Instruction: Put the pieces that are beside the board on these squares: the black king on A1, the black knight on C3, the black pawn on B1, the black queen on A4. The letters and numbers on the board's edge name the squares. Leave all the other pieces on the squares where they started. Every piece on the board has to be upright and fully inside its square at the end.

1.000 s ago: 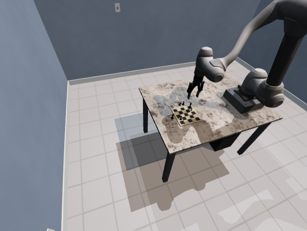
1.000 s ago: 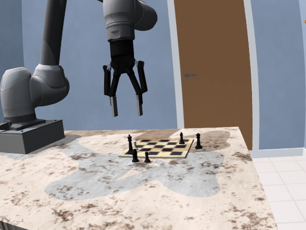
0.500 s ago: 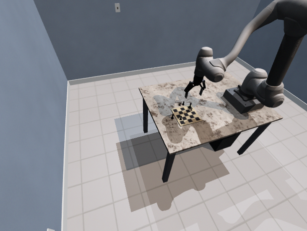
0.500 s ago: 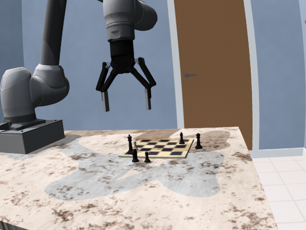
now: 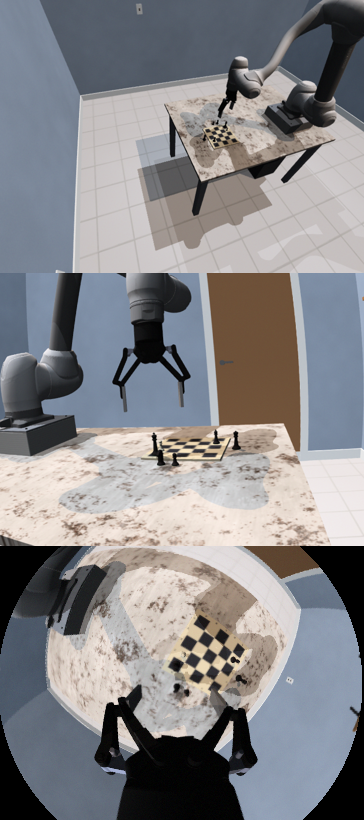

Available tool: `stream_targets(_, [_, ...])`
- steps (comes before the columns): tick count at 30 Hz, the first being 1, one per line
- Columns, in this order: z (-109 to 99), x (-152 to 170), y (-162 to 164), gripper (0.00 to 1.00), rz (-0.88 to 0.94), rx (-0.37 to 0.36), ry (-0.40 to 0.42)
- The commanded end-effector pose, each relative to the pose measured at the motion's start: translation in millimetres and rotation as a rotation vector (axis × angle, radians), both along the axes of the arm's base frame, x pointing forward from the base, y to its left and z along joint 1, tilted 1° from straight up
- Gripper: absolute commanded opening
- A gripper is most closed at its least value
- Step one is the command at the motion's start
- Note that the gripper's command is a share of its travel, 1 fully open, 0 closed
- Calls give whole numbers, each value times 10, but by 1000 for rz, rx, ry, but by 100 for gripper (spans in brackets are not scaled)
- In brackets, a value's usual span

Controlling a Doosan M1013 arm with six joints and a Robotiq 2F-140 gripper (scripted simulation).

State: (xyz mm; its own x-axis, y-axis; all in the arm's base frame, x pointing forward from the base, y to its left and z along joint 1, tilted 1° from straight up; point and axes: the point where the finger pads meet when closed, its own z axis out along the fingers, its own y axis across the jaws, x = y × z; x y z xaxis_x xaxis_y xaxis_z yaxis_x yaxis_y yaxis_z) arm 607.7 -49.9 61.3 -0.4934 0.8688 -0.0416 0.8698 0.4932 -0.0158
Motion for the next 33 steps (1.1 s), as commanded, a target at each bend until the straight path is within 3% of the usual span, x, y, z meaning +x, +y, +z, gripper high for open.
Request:
stream_targets(1, [-79,135,-208,100,279,15,8])
stream_targets(5, [-128,211,-328,100,495,3,15])
stream_targets(7, [-128,211,-328,100,495,3,15])
stream_targets(8, [-134,221,-345,100,652,5,21])
stream_targets(12, [-143,233,-365,100,836,20,24])
stream_targets(13, [-143,233,-365,23,854,24,24])
stream_targets(33, [-143,233,-365,23,854,24,24])
